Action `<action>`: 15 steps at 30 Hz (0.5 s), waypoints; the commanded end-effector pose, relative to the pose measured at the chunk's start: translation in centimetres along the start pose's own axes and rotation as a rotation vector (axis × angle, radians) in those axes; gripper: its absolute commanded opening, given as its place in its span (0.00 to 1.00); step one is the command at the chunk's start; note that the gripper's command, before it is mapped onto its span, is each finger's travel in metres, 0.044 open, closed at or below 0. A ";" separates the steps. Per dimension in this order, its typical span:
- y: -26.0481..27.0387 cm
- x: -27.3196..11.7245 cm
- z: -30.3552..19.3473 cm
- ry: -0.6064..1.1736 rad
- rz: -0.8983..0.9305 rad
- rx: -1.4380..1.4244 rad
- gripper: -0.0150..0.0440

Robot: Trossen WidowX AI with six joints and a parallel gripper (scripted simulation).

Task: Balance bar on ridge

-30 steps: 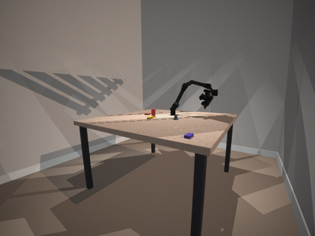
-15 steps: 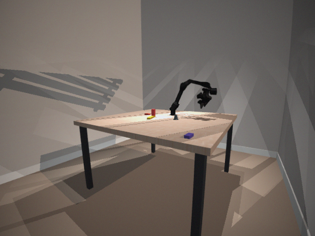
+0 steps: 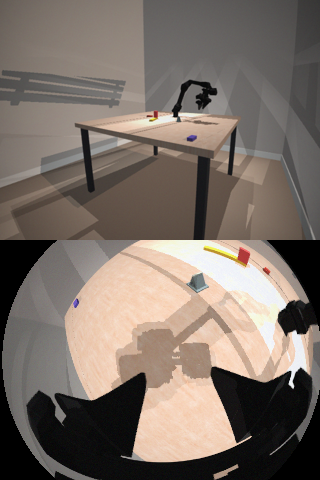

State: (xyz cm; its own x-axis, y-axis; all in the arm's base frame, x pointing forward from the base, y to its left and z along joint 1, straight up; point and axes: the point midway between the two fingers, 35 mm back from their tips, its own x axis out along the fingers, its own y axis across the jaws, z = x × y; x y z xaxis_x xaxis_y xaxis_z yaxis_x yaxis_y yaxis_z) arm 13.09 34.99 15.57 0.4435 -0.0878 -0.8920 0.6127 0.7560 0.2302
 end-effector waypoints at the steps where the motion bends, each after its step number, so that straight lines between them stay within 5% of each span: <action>1: 0.3 0.5 1.9 0.009 -0.028 -0.041 0.79; 15: 1.0 3.3 8.8 0.008 -0.103 -0.106 0.79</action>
State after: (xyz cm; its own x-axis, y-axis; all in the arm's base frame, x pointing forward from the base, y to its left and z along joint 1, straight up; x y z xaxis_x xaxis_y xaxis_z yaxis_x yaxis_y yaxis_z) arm 19.83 30.71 16.08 0.3918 -0.1613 -0.9058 0.5924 0.7975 0.1142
